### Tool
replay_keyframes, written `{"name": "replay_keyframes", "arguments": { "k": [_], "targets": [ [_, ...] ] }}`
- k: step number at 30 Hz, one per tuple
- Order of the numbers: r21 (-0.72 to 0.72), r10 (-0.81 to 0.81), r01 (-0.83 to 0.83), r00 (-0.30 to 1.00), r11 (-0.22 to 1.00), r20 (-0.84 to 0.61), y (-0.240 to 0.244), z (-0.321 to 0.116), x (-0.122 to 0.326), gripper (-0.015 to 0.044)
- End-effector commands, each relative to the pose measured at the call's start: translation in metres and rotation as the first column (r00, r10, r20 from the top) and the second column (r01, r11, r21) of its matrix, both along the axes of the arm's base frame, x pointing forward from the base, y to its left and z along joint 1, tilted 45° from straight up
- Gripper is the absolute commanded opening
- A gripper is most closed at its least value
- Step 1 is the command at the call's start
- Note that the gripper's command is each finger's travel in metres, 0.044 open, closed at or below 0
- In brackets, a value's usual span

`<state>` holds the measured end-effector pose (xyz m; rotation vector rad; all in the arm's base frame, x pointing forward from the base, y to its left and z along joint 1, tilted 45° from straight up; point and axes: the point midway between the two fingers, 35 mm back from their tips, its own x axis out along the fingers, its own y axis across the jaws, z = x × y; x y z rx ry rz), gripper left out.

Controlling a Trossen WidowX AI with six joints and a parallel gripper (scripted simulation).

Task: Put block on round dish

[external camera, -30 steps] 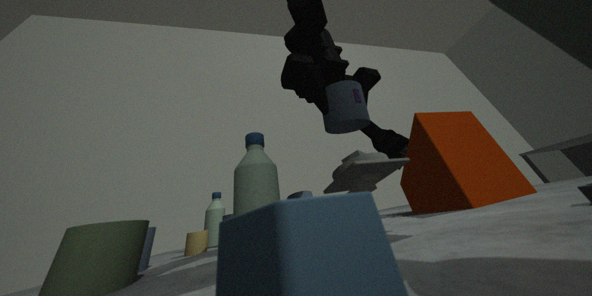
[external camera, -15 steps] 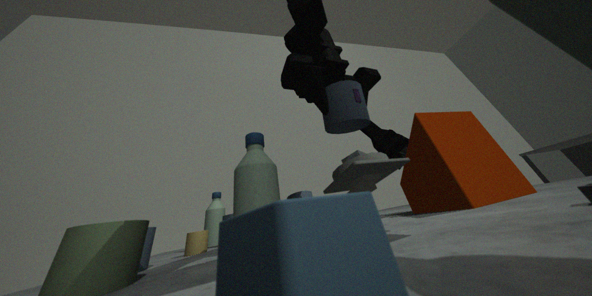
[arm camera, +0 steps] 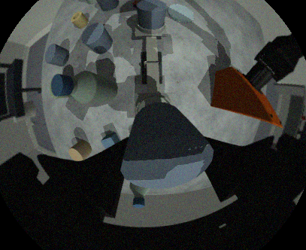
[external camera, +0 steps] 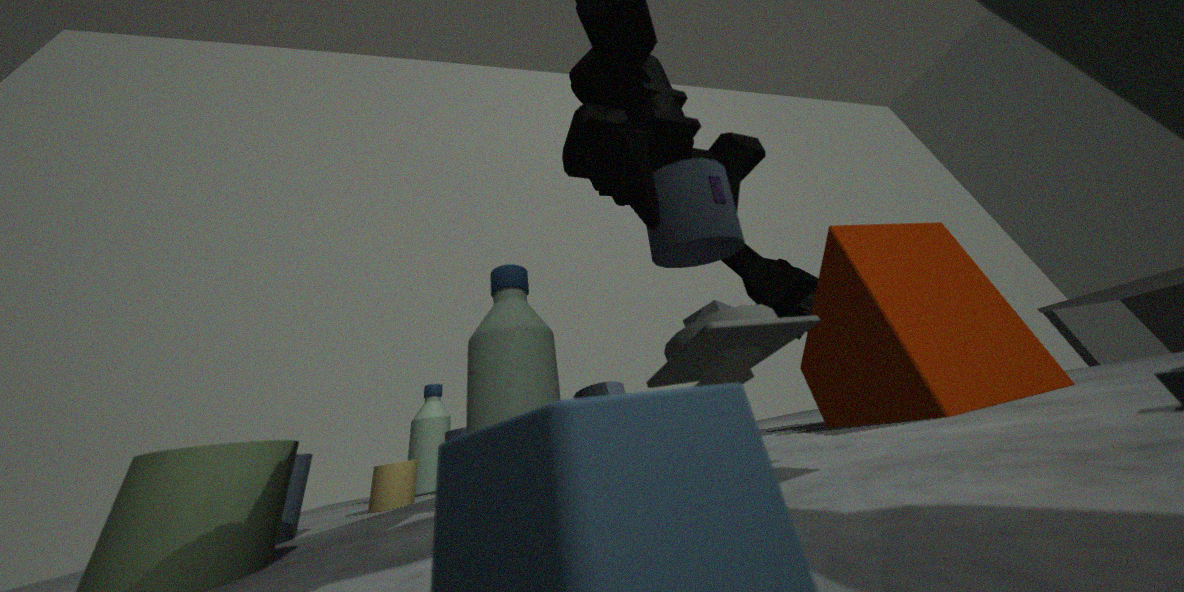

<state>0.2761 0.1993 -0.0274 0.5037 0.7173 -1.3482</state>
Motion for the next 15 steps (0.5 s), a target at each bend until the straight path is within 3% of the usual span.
{"name": "replay_keyframes", "arguments": {
  "k": [1, 15],
  "targets": [
    [0.0, -0.002, 0.002, 1.0, 1.0, -0.002, 0.003, -0.016, -0.008, 0.0],
    [0.009, -0.004, 0.004, 1.0, 1.0, 0.001, 0.007, -0.095, -0.046, 0.0]
  ]
}}
